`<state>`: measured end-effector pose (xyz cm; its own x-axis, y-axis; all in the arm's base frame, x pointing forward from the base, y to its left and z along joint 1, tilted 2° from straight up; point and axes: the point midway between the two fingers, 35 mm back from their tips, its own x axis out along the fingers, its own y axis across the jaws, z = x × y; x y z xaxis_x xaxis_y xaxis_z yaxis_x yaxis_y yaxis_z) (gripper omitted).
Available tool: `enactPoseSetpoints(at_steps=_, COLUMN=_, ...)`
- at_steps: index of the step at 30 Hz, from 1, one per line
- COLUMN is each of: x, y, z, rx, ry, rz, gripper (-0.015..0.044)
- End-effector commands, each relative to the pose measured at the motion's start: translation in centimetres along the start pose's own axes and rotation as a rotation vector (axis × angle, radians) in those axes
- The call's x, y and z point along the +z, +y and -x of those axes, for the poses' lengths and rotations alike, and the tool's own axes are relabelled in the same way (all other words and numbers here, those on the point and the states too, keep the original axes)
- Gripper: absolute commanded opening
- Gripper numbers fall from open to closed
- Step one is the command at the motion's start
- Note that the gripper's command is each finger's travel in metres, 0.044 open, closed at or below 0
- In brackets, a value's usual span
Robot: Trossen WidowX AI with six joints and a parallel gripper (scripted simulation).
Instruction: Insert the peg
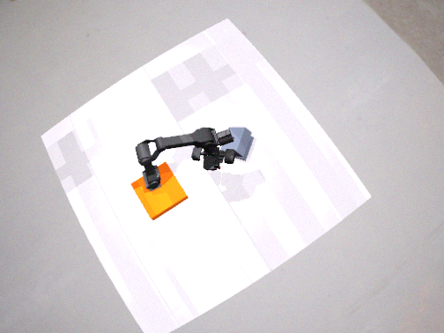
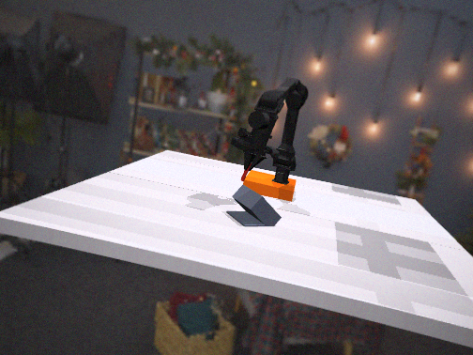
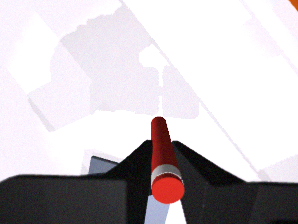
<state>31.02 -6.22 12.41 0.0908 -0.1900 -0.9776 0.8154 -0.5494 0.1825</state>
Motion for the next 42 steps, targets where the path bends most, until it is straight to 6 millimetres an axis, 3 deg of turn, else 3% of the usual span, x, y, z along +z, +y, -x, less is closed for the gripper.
enactPoseSetpoints(at_steps=1, x=-0.6, y=0.1, z=0.1, rx=0.017, ry=-0.010, rz=0.038, gripper=0.0000)
enactPoseSetpoints(at_steps=42, x=-5.5, y=-0.5, z=1.7, rx=0.159, ry=-0.072, rz=0.317, gripper=0.0000)
